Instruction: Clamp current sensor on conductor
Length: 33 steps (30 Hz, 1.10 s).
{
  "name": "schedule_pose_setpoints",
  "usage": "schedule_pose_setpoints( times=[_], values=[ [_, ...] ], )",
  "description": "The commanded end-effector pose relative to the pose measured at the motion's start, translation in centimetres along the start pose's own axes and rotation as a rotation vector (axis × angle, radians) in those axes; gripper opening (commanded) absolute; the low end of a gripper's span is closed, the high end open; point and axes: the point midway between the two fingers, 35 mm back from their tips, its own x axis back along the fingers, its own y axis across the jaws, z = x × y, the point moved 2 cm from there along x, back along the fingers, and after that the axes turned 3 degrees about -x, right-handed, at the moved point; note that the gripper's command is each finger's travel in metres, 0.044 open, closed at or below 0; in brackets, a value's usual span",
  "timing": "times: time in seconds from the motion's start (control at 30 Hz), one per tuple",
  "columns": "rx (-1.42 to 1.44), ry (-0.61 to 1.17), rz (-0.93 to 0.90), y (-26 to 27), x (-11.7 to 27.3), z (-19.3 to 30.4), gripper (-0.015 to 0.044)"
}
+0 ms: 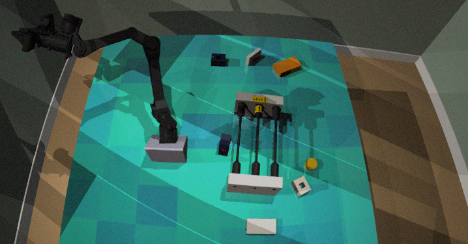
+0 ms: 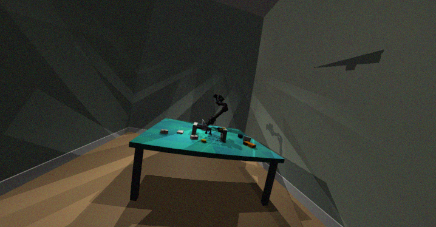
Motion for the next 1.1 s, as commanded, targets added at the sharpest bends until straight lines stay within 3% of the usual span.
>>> schedule_pose_setpoints(
  times=[0.0,0.2,0.4,0.7,1.07],
  values=[
    [-0.002,0.0,-0.003,0.1,0.0,0.0,0.03],
    [-0.082,0.004,-0.122,6.1,1.8,-1.6,0.044],
    [-0.098,-0.007,-0.233,11.9,4.7,-4.4,0.044],
    [-0.26,-0.006,-0.526,22.5,12.8,-8.8,0.044],
    [-0.4,-0.004,-0.975,31.8,28.3,-14.4,0.044]
  ],
)
